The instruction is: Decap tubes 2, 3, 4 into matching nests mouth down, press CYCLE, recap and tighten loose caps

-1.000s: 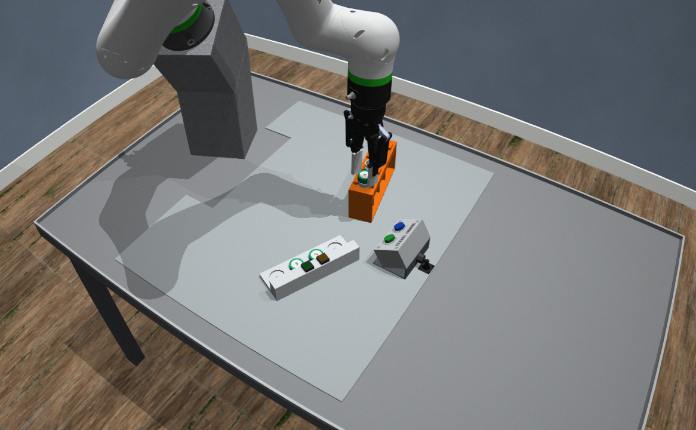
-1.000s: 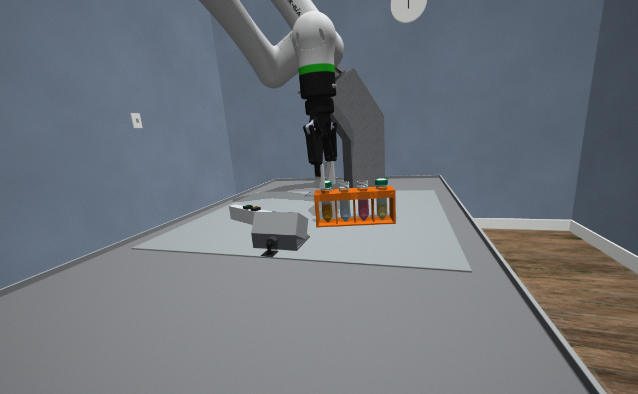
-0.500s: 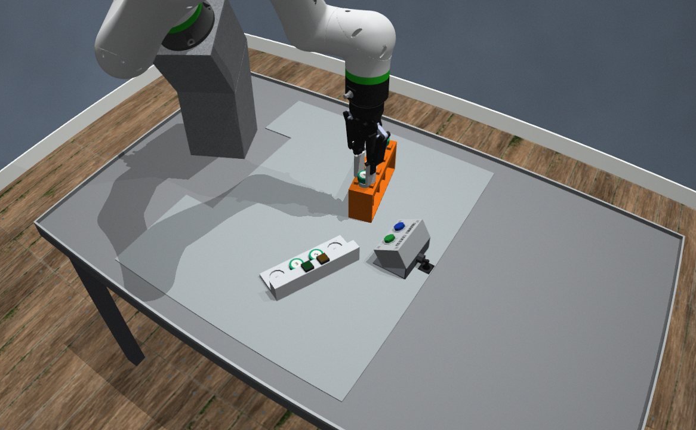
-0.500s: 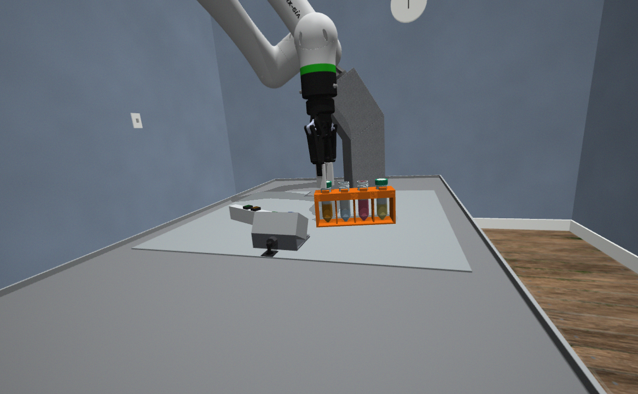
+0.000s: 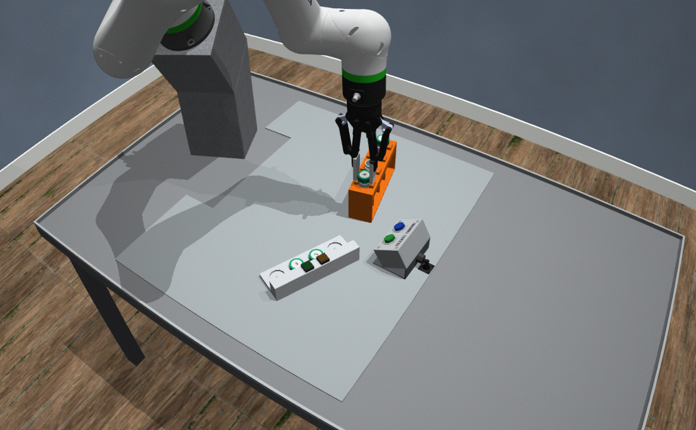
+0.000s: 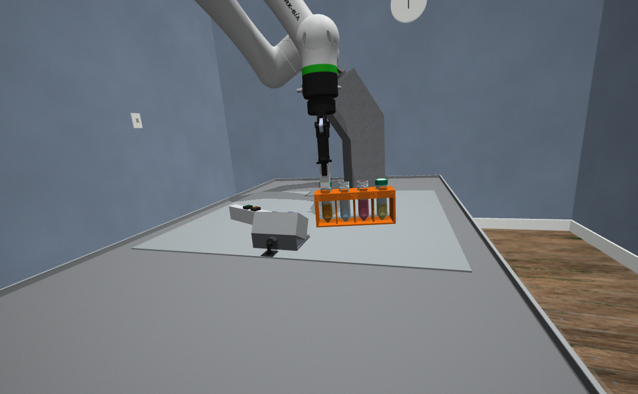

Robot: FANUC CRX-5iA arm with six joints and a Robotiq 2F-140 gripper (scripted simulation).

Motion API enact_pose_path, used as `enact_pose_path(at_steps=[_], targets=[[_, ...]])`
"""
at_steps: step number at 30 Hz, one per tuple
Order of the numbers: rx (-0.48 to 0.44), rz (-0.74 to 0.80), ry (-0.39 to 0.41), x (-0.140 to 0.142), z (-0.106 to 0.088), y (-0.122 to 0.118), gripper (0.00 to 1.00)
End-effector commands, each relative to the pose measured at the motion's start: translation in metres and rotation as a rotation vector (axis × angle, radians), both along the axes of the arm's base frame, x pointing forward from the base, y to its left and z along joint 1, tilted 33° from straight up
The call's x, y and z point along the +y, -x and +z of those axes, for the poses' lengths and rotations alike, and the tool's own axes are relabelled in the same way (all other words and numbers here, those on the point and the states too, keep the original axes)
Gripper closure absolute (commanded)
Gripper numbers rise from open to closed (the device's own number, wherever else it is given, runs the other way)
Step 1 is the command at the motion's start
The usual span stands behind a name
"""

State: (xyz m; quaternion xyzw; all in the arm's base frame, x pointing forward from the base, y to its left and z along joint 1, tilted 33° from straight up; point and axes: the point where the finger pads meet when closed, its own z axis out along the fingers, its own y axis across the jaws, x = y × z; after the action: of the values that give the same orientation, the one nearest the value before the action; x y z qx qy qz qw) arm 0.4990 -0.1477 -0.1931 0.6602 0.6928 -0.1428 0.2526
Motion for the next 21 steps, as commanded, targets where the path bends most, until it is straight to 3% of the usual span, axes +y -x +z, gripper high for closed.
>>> enact_pose_path(at_steps=[1,8,17,18,21], targets=[[0.152,0.189,0.025,-0.0003,0.0007,-0.0013,1.0],[0.309,0.437,0.069,-0.0002,0.0008,-0.0013,1.0],[0.309,0.437,0.069,-0.0002,0.0008,-0.0013,1.0],[0.309,0.437,0.069,-0.0002,0.0008,-0.0013,0.65],[0.309,0.437,0.069,-0.0002,0.0008,-0.0013,0.65]])
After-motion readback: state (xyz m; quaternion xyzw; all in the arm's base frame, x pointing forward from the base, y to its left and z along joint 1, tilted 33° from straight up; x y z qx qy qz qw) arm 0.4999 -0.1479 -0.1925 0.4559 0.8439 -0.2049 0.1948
